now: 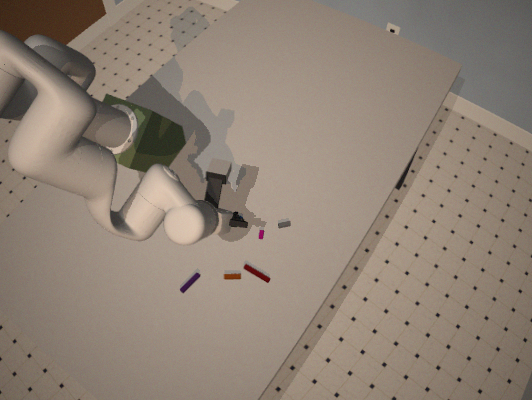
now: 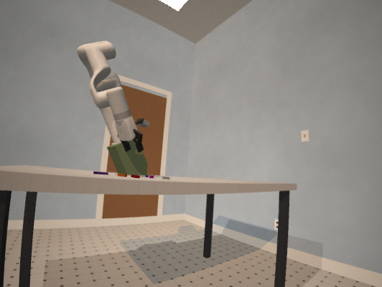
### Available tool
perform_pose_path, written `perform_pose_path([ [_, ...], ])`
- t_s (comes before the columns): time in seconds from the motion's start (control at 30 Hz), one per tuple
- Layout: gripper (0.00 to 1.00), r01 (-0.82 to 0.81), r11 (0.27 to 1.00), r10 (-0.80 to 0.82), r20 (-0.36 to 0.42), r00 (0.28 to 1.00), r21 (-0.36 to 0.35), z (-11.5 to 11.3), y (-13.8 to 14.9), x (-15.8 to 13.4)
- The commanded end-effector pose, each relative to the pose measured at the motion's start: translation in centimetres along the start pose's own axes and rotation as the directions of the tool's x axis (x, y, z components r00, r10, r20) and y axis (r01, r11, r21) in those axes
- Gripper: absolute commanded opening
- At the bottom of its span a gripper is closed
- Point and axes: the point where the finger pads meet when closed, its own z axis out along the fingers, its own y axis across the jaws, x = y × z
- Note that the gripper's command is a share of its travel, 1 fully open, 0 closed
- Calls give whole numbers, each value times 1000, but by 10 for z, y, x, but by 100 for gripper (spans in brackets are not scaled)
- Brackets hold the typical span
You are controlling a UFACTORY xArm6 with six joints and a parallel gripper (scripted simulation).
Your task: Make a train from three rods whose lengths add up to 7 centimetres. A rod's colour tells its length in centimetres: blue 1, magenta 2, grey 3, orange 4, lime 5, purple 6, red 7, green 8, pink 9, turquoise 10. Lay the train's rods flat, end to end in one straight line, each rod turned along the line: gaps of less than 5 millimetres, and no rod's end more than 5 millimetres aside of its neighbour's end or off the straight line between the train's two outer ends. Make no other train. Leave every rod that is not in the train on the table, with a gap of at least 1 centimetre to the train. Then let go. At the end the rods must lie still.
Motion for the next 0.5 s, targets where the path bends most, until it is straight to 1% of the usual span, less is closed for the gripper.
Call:
perform_pose_path([
  [0.0,100,53,998,-55,97,994,24,7,11,-2],
  [0.17,100,53,998,-55,97,994,24,7,11,-2],
  [0.2,100,81,996,-84,131,988,29,10,16,-1],
  [0.23,100,81,996,-84,131,988,29,10,16,-1],
  [0.27,100,105,994,-110,163,981,39,13,20,-2],
  [0.37,100,105,994,-110,163,981,39,13,20,-2],
  [0.4,100,128,991,-135,193,972,48,15,25,-2],
  [0.47,100,128,991,-135,193,972,48,15,25,-2],
])
